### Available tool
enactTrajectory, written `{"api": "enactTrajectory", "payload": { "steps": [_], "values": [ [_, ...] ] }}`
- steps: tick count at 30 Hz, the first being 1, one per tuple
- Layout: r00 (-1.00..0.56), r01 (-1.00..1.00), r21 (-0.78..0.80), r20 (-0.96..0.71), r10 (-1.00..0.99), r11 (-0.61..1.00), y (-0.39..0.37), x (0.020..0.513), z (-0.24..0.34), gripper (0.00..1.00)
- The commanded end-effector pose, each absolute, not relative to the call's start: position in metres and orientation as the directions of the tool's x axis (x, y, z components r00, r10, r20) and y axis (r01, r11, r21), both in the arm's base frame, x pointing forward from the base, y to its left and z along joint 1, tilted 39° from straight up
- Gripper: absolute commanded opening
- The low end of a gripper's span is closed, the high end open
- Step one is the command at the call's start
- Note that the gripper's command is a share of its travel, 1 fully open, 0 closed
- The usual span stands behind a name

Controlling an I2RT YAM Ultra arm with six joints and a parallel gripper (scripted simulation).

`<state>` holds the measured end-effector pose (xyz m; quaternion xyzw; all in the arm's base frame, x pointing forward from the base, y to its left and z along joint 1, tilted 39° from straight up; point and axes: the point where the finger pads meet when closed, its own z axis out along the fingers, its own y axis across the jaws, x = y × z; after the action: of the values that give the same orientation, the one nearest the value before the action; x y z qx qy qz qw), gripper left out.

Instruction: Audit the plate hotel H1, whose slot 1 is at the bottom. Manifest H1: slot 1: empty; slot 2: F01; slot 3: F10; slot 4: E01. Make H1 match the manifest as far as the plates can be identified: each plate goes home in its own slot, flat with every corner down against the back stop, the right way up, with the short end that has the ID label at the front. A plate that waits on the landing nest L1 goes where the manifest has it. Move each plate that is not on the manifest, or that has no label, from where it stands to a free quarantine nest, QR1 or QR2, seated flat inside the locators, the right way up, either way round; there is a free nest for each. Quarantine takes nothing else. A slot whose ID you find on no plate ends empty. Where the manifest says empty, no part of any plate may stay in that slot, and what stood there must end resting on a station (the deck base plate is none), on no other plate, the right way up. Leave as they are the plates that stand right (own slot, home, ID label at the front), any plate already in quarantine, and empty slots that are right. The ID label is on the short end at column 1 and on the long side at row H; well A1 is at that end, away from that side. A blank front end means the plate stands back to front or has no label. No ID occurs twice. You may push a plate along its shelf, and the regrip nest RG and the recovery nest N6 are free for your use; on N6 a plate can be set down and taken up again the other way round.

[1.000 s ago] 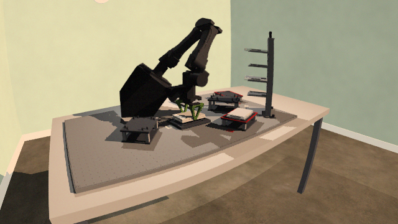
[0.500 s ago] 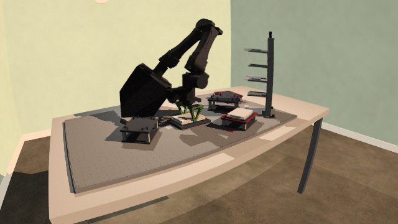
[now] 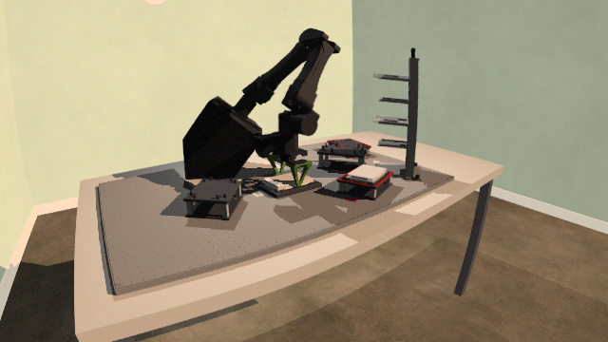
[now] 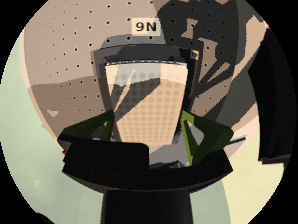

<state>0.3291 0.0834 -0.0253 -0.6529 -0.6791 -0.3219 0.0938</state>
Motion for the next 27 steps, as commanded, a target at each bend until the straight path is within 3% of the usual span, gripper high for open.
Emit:
{"api": "enactTrajectory", "payload": {
  "steps": [1,27],
  "values": [
    [-0.124,0.944,0.324,0.536,0.835,-0.068,0.08,0.333,-0.024,1.0],
    [-0.136,0.933,0.352,0.526,0.839,-0.07,0.038,0.319,0.04,1.0]
  ]
}}
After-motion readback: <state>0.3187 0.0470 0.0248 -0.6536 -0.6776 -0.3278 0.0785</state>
